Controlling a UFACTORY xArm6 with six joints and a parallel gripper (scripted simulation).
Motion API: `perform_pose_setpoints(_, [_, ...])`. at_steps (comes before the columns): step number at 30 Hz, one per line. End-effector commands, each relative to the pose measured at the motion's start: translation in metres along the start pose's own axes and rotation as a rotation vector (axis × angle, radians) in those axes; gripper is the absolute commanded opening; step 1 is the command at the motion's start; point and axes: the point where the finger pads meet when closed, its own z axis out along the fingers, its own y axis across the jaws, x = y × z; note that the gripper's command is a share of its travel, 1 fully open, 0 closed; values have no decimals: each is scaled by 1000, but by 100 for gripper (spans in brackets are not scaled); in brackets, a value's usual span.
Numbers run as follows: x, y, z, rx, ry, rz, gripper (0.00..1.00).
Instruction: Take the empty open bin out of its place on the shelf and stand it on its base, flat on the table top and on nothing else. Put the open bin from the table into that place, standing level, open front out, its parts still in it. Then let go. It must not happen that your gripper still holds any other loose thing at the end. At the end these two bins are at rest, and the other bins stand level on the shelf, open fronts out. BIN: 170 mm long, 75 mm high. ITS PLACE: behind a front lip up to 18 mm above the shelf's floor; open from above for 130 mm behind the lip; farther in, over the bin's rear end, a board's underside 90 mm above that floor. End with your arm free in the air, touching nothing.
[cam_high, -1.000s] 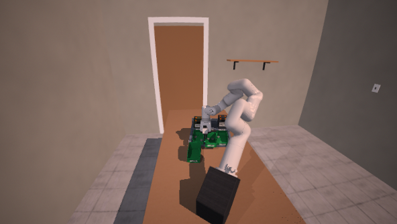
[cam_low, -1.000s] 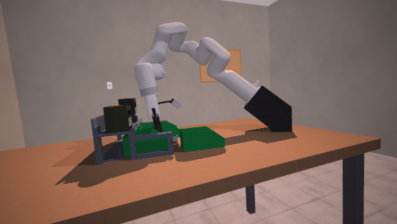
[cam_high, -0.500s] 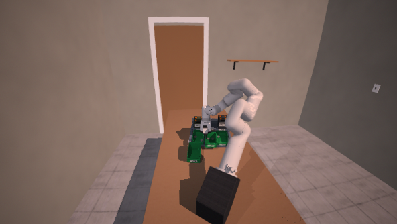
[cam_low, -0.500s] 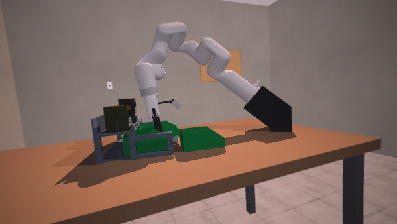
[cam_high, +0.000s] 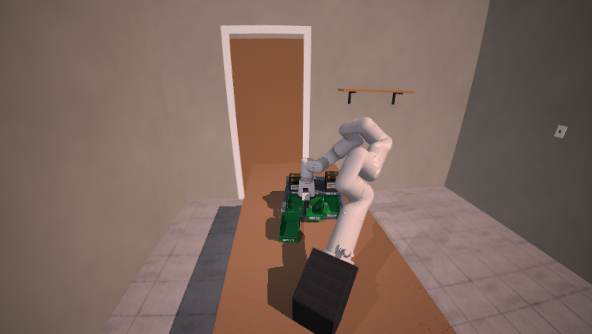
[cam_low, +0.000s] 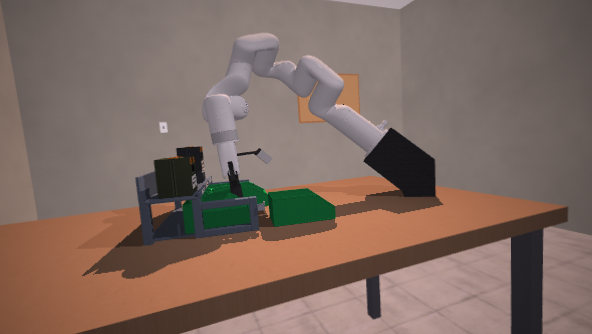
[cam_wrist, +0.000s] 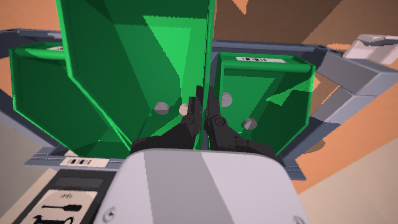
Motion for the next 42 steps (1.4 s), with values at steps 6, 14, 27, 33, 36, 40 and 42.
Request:
perform_pose_setpoints(6, [-1, 0, -1, -2, -4, 1, 0])
perform_pose_setpoints(14, [-1, 0, -1, -2, -4, 1, 10])
perform_pose_setpoints(27, [-1, 0, -1, -2, -4, 1, 10])
perform_pose_setpoints(33, [-1, 0, -1, -2, -4, 1, 10])
perform_pose_setpoints(36, [-1, 0, -1, -2, -4, 1, 10])
perform_pose_setpoints(40, [-1, 0, -1, -2, -4, 1, 10])
perform_pose_setpoints(42, [-1, 0, -1, -2, -4, 1, 10])
